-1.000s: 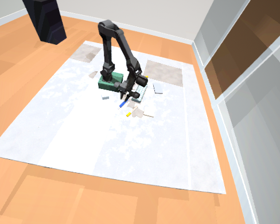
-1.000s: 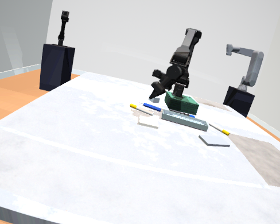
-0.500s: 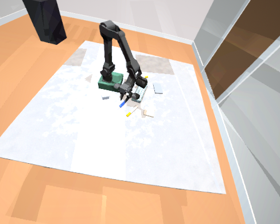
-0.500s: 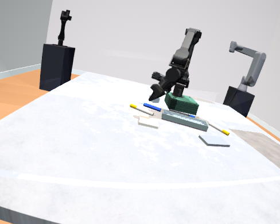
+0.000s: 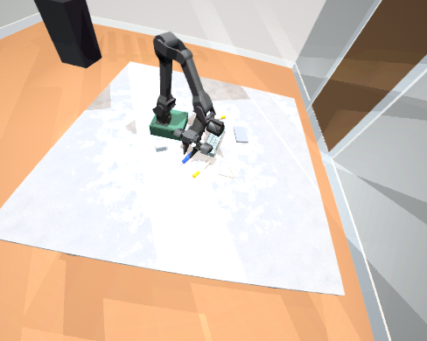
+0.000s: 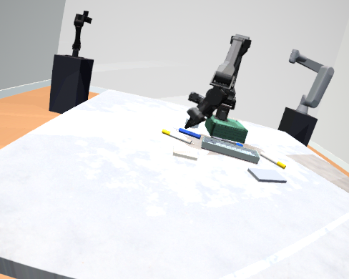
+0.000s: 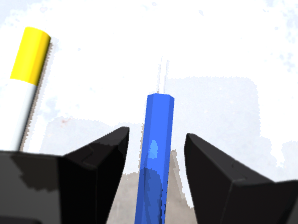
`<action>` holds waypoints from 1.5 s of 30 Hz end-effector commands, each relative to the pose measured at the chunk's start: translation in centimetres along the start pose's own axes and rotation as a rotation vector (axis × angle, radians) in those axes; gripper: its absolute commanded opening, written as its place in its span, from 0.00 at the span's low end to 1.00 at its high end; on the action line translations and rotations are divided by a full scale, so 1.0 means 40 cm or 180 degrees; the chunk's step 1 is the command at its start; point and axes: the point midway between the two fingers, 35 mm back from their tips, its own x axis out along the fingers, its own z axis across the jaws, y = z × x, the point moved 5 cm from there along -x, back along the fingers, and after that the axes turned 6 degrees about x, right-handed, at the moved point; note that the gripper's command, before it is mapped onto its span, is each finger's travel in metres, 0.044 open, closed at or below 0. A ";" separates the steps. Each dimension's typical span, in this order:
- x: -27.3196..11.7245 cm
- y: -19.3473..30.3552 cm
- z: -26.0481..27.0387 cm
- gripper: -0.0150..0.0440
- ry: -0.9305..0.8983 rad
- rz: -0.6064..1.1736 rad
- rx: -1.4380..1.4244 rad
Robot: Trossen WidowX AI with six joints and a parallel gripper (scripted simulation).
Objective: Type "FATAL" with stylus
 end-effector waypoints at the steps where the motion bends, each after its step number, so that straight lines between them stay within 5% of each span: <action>1: 0.009 0.004 -0.003 0.51 0.0009 -0.0014 -0.0015; 26: 0.048 0.026 -0.006 0.51 0.0010 -0.0014 -0.0015; 31: 0.043 0.025 -0.005 0.29 0.0007 -0.0001 -0.0005; 45: 0.019 0.011 0.000 0.25 0.0008 -0.0002 -0.0005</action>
